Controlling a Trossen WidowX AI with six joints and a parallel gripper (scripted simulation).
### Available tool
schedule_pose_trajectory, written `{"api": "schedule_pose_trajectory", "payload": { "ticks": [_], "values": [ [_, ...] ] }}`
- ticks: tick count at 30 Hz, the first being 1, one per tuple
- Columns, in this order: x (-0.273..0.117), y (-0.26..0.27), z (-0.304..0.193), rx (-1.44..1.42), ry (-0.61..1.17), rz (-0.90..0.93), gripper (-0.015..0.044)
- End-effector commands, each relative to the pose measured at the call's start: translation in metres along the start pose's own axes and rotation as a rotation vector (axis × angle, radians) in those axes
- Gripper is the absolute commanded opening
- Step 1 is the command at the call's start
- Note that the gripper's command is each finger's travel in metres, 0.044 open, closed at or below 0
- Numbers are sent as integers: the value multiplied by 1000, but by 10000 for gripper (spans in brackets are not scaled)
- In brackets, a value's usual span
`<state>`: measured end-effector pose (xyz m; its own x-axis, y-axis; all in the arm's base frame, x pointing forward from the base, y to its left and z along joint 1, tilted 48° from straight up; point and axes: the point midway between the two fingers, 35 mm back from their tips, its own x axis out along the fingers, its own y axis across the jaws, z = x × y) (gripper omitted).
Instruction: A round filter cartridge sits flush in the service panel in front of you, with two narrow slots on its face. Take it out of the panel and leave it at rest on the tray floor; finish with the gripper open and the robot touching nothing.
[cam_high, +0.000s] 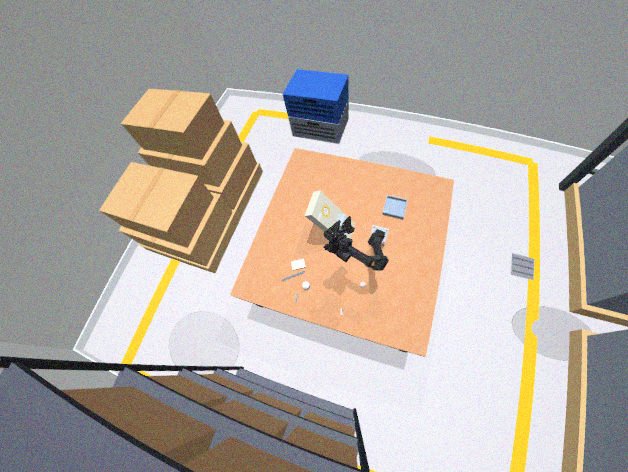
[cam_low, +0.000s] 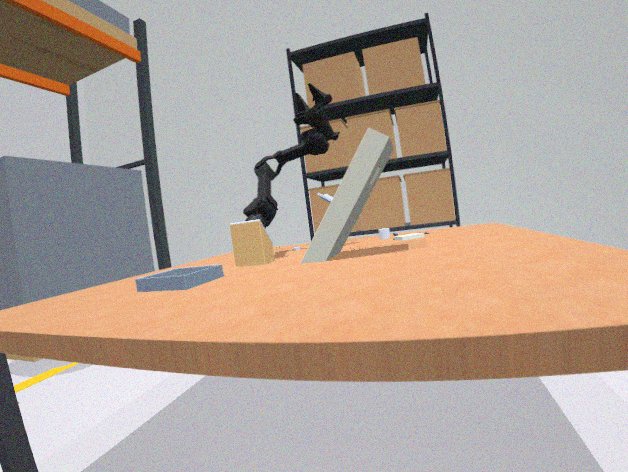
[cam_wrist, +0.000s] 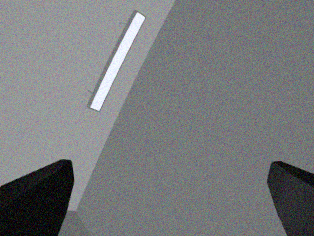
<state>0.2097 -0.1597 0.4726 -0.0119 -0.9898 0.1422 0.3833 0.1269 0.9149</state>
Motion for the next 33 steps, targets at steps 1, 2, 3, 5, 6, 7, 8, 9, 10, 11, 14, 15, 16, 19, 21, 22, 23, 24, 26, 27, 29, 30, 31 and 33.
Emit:
{"api": "schedule_pose_trajectory", "payload": {
  "ticks": [1, 2, 3, 5, 6, 7, 8, 9, 10, 11, 14, 15, 16, 19, 21, 22, 23, 24, 26, 27, 29, 30, 31, 33],
  "values": [
    [1, 1, -1, -22, -3, 10, 374],
    [2, 5, -4, -87, -10, 40, 348],
    [5, 10, -9, -195, -21, 88, 321],
    [10, 22, -26, -456, -46, 203, 269],
    [12, 26, -36, -586, -57, 260, 243],
    [14, 30, -47, -714, -65, 317, 216],
    [15, 32, -59, -842, -73, 374, 190],
    [17, 34, -72, -967, -79, 432, 164],
    [18, 34, -85, -1090, -83, 492, 138],
    [18, 31, -100, -1202, -78, 554, 111],
    [17, 15, -145, -1512, -47, 748, 97],
    [16, 7, -159, -1607, -32, 818, 97],
    [15, -2, -173, -1699, -18, 888, 97],
    [11, -31, -207, -1944, 14, 1105, 97],
    [8, -53, -225, -2069, 39, 1254, 97],
    [5, -65, -233, -2122, 54, 1334, 97],
    [2, -78, -240, -2170, 69, 1418, 97],
    [-1, -91, -247, -2210, 85, 1508, 97],
    [-10, -118, -257, -2265, 116, 1702, 97],
    [-15, -132, -261, -2277, 131, 1806, 97],
    [-26, -161, -265, -2265, 157, 2019, 97],
    [-33, -174, -266, -2241, 168, 2127, 97],
    [-40, -187, -265, -2203, 176, 2235, 97],
    [-55, -212, -260, -2089, 182, 2439, 97]
  ]
}}
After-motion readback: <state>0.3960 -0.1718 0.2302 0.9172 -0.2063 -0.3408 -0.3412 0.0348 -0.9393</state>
